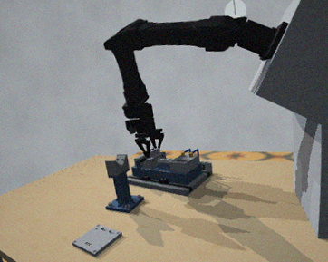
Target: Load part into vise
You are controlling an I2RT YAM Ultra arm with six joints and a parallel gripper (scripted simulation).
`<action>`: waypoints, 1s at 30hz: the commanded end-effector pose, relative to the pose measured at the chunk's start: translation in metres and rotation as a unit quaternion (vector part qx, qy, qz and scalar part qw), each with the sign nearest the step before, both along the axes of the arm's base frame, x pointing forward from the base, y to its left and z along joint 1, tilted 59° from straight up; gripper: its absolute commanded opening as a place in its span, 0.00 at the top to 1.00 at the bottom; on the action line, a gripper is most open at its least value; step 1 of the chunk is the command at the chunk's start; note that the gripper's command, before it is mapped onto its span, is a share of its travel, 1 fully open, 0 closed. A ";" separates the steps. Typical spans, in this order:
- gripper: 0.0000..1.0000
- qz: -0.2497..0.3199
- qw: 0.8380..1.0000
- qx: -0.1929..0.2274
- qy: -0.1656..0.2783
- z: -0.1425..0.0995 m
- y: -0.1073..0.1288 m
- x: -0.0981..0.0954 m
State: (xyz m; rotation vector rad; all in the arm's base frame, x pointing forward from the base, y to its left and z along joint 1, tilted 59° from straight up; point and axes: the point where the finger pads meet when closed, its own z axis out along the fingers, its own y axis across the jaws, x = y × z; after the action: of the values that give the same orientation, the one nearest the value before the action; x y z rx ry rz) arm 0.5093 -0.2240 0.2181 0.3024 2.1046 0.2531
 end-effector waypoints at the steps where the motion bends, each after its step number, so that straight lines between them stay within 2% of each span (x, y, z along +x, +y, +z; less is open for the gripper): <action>1: 1.00 -0.003 1.000 -0.009 -0.010 0.012 -0.005 0.003; 30: 1.00 -0.001 1.000 -0.014 -0.014 0.015 -0.006 0.004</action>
State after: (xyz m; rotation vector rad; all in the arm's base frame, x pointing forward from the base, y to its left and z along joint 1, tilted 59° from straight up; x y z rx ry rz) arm 0.5095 -0.2241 0.2168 0.3037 2.1068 0.2545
